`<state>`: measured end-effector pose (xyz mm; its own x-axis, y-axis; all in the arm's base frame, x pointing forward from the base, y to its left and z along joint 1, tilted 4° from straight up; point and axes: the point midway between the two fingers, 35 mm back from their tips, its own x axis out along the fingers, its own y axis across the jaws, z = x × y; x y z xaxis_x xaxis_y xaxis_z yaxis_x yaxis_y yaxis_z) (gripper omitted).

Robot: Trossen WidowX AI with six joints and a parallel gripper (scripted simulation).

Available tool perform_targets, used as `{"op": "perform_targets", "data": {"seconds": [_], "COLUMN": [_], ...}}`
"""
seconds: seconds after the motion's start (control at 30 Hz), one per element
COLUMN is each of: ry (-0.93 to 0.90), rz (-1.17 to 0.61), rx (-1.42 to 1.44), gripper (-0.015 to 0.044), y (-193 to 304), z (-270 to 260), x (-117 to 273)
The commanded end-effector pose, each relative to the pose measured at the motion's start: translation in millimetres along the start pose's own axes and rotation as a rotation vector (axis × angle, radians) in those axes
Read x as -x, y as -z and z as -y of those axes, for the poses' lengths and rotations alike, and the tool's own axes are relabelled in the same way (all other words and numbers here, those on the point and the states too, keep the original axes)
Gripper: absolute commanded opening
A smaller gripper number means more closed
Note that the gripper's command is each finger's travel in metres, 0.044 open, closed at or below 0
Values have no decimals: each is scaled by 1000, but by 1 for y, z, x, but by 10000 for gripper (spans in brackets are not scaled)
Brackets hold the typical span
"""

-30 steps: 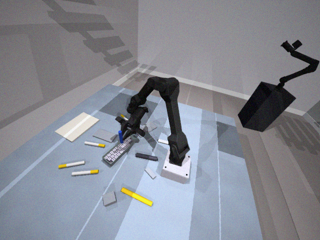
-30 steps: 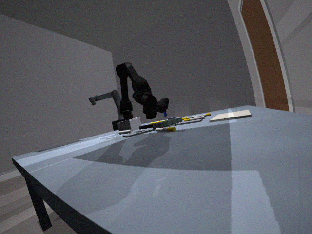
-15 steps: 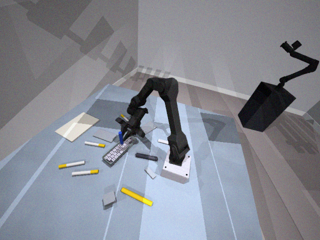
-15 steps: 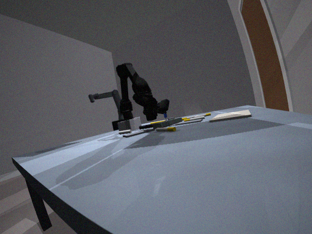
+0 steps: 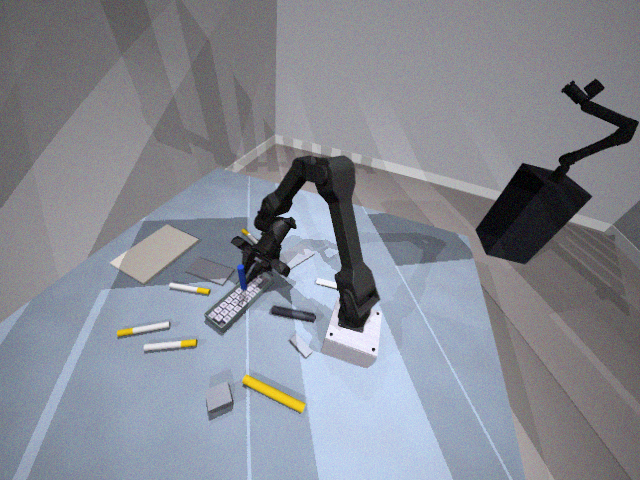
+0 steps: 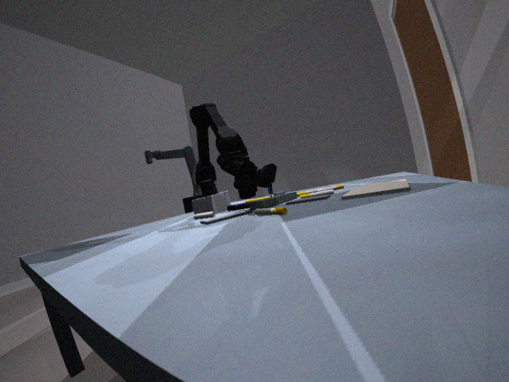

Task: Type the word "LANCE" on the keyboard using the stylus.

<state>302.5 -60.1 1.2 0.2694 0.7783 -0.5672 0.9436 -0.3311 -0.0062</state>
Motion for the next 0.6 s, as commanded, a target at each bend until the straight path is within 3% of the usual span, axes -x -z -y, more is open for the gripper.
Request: {"op": "perform_targets", "data": {"seconds": [0.0, 0.57], "ry": [-1, -1], "rz": [-2, -2], "rx": [7, 7], "gripper": [81, 81], "y": [-2, 9], "z": [0, -1], "x": [-1, 5]}}
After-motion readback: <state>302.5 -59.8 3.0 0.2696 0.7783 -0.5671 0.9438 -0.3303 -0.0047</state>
